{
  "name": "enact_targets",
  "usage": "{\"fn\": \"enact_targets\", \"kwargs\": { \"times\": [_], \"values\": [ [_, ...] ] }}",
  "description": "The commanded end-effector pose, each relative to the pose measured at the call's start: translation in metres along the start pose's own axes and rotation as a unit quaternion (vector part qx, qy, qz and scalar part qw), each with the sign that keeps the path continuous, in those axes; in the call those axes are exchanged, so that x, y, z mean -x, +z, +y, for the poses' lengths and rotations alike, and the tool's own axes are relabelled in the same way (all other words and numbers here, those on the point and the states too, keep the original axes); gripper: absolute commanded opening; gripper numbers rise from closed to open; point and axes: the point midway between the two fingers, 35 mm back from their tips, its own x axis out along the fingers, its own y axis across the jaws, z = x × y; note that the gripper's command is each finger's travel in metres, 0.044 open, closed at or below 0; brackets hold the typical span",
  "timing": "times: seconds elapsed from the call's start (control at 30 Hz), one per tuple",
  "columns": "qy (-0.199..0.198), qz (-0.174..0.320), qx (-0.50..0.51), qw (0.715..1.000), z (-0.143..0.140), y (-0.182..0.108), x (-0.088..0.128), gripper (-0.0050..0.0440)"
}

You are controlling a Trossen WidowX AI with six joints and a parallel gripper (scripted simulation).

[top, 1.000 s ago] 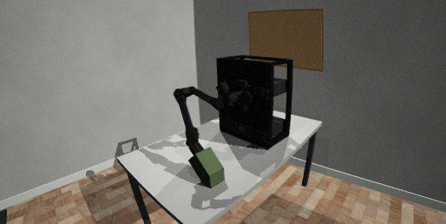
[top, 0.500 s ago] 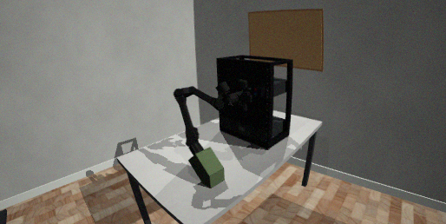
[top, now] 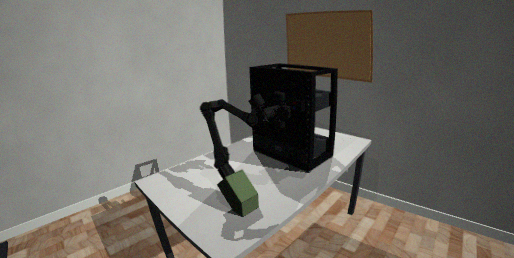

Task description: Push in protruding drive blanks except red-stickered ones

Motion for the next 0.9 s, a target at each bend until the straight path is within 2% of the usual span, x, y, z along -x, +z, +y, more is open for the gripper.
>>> {"fn": "enact_targets", "kwargs": {
  "times": [0.0,0.6,0.87],
  "values": [
    [0.004,0.005,0.008,1.0,0.005,-0.004,-0.001,0.0],
    [0.004,0.005,0.008,1.0,0.005,-0.005,-0.001,0.0],
    [0.004,0.005,0.008,1.0,0.002,-0.026,0.0,0.0]
  ]
}}
